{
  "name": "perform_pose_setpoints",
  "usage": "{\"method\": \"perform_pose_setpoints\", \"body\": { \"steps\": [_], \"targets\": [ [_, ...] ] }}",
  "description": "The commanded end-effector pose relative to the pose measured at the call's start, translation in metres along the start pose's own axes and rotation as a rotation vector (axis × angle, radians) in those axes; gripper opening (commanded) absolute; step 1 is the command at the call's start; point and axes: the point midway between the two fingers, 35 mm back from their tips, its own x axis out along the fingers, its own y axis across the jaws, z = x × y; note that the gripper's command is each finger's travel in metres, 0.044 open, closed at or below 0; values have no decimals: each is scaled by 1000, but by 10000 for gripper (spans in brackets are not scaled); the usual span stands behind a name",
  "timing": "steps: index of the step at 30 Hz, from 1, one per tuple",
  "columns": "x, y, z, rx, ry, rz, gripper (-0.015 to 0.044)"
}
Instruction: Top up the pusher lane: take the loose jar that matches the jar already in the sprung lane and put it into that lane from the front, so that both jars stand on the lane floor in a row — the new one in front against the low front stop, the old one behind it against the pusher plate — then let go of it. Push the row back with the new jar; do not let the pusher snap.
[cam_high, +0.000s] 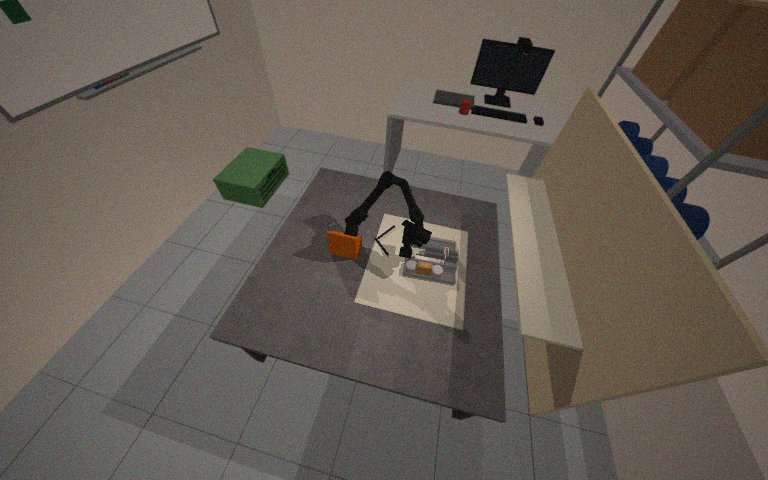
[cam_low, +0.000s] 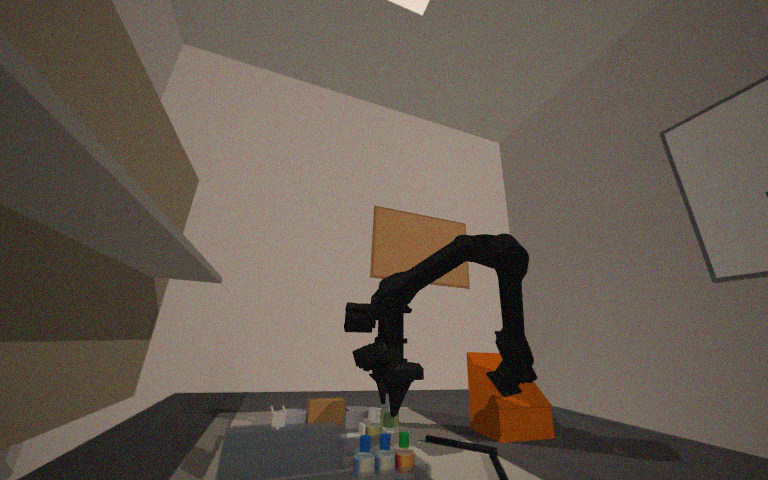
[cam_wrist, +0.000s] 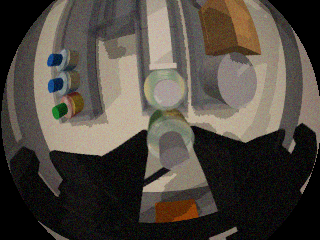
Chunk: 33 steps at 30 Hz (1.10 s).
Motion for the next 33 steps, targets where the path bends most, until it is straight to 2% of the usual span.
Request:
{"method": "perform_pose_setpoints", "body": {
  "steps": [1, 33],
  "targets": [
    [-2, 0, 8, -9, -16, 0, 0],
    [-3, 0, 21, -10, -17, 0, 0]
  ]
}}
